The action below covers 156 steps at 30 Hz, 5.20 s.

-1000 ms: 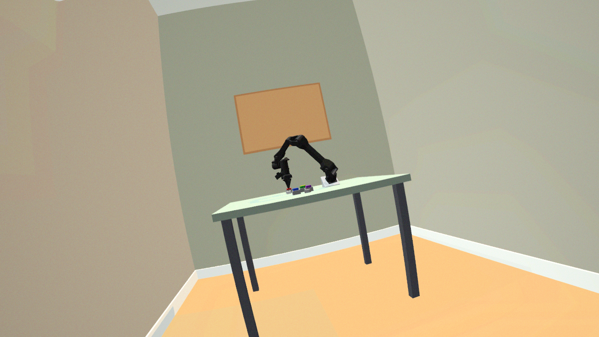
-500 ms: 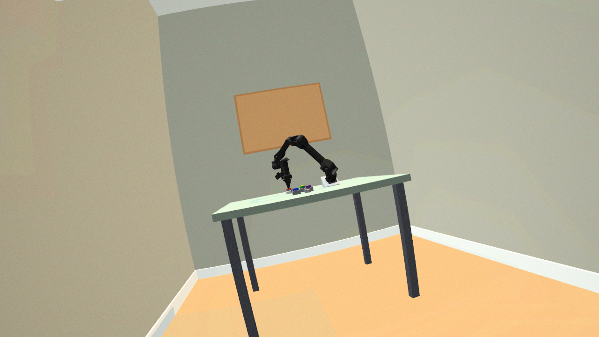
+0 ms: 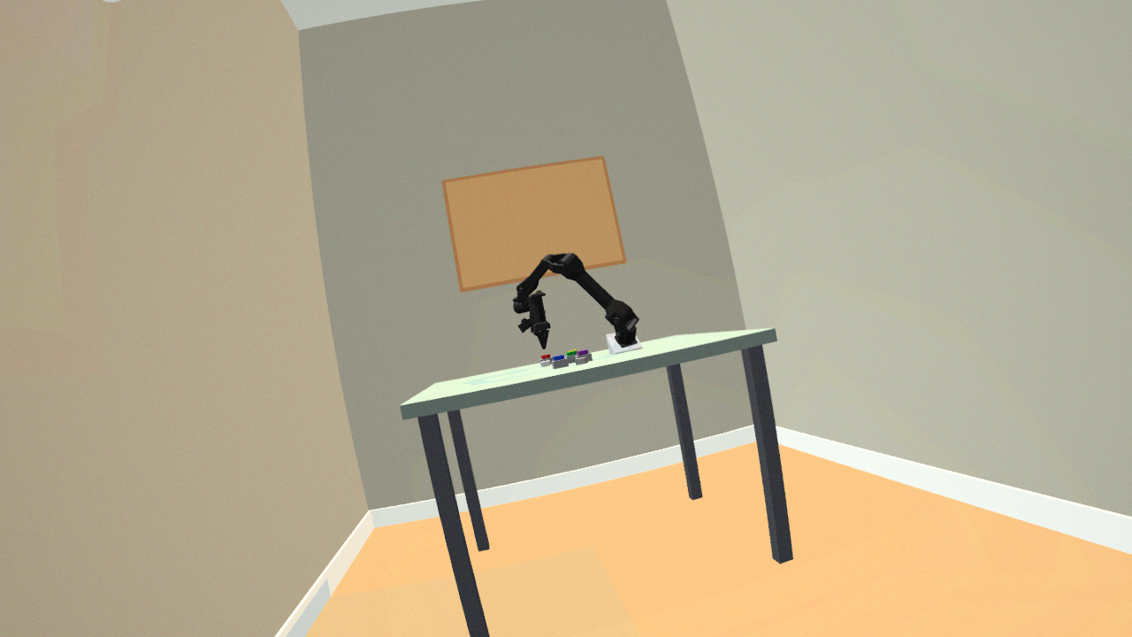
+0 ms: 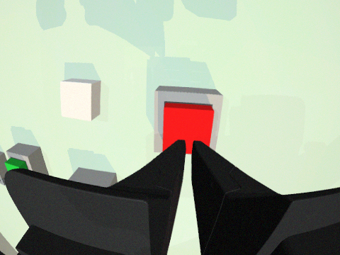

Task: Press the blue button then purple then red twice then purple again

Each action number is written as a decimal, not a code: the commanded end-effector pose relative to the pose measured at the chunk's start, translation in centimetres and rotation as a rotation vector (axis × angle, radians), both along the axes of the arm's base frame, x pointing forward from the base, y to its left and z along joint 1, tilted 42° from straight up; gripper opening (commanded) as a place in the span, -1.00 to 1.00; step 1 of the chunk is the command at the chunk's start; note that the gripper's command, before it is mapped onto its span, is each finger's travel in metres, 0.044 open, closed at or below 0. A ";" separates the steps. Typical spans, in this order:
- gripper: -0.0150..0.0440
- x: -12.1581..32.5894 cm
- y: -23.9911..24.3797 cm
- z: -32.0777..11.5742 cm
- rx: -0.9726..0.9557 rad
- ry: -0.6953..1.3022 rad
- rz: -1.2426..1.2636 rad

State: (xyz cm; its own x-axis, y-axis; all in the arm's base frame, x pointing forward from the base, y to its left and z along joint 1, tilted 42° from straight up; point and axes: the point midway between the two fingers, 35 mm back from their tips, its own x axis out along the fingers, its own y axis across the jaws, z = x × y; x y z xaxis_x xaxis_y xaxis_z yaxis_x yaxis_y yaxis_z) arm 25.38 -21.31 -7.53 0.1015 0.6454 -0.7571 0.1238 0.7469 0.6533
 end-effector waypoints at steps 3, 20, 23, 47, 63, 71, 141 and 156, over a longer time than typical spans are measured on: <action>-0.42 0.0 0.5 -0.6 -0.001 0.001 0.007; -0.42 0.2 1.9 -2.2 -0.001 0.001 0.007; -0.42 0.2 1.9 -2.2 -0.001 0.001 0.007; -0.42 -0.1 -0.2 0.2 -0.002 0.001 0.007; -0.42 -0.3 -3.0 6.7 -0.008 0.004 0.002; -0.42 0.2 4.5 15.8 -0.026 0.006 -0.022; -0.42 -5.6 25.7 17.3 0.015 0.006 0.007; -0.33 -5.8 23.5 19.8 0.014 0.007 0.007</action>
